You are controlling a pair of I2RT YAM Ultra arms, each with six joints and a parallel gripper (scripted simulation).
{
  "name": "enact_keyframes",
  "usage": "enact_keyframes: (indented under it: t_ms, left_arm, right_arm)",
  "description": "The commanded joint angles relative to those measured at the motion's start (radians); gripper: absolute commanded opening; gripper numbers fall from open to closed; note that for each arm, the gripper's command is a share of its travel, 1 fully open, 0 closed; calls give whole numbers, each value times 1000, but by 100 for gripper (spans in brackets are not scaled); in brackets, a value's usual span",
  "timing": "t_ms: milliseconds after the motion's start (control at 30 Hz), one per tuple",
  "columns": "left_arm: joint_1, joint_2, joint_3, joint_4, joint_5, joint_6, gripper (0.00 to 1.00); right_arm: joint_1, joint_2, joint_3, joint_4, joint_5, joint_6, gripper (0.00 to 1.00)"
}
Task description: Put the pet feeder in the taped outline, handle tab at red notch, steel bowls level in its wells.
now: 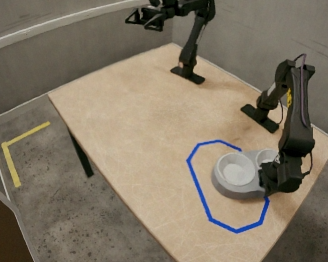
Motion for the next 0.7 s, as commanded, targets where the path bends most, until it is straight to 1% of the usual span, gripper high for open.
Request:
enact_keyframes:
  t_ms: [0, 133, 167, 400, 467, 667]
  left_arm:
    - [-8, -9, -4, 2, 1, -9, 47]
    - [-8, -9, -4, 2, 1, -9, 47]
    - [-8, -35, 35, -26, 2, -8, 47]
    - [-4, -46, 96, -107, 1, -6, 47]
    - [-4, -46, 96, -107, 1, -6, 47]
    - [1, -56, 168, -184, 1, -3, 47]
  right_arm:
    - [10, -25, 32, -1, 8, 10, 100]
    - [10, -25, 32, -1, 8, 10, 100]
    - [10, -25, 32, -1, 8, 10, 100]
    - [10, -25, 32, -1, 8, 10, 100]
    - [10, -25, 32, -1, 8, 10, 100]
    - [10, -25, 32, -1, 8, 10, 100]
